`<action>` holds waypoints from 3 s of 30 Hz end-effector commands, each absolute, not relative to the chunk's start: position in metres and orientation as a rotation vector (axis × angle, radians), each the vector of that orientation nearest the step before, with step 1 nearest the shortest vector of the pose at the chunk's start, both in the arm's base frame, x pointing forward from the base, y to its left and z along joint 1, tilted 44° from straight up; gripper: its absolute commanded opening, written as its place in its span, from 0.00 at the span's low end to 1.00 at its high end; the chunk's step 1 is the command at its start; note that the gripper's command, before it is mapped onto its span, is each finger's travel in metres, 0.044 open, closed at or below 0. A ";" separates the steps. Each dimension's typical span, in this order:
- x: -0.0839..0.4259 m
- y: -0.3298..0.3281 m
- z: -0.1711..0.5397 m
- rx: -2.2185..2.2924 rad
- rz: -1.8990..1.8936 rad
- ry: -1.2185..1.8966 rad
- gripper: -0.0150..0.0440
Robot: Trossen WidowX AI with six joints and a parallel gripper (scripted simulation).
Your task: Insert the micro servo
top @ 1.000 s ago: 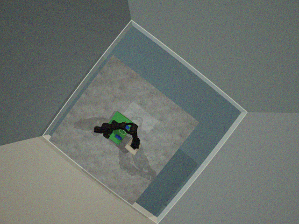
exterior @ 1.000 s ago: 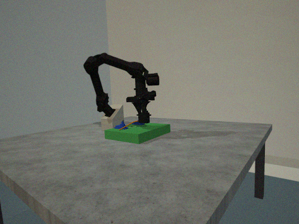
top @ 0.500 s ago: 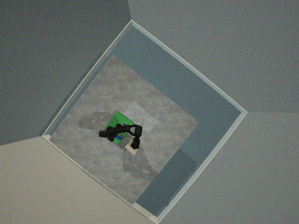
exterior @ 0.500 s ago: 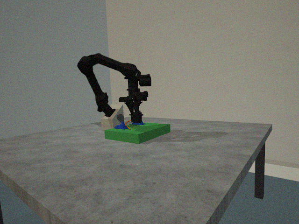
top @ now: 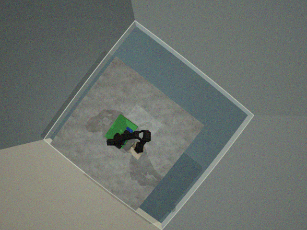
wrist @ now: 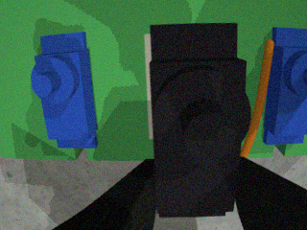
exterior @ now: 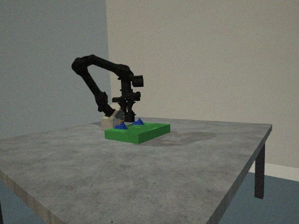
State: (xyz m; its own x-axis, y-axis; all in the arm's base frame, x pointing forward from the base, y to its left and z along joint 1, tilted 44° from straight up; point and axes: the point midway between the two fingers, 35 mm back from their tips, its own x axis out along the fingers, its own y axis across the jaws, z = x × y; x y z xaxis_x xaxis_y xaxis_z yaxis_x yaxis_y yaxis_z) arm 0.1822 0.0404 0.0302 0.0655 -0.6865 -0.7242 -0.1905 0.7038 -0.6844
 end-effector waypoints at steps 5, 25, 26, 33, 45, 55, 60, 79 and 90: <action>0.183 0.036 0.024 -0.749 -0.431 1.486 0.25; 0.186 0.029 0.017 -0.750 -0.432 1.486 0.25; 0.186 0.029 0.017 -0.750 -0.432 1.486 0.25; 0.186 0.028 0.017 -0.750 -0.432 1.486 0.25; 0.187 0.020 0.008 -0.750 -0.432 1.485 0.25; 0.187 0.013 0.000 -0.750 -0.433 1.485 0.25; 0.188 0.009 -0.003 -0.750 -0.433 1.485 0.25; 0.189 -0.004 -0.017 -0.751 -0.434 1.485 0.25; 0.187 -0.006 -0.019 -0.751 -0.434 1.485 0.57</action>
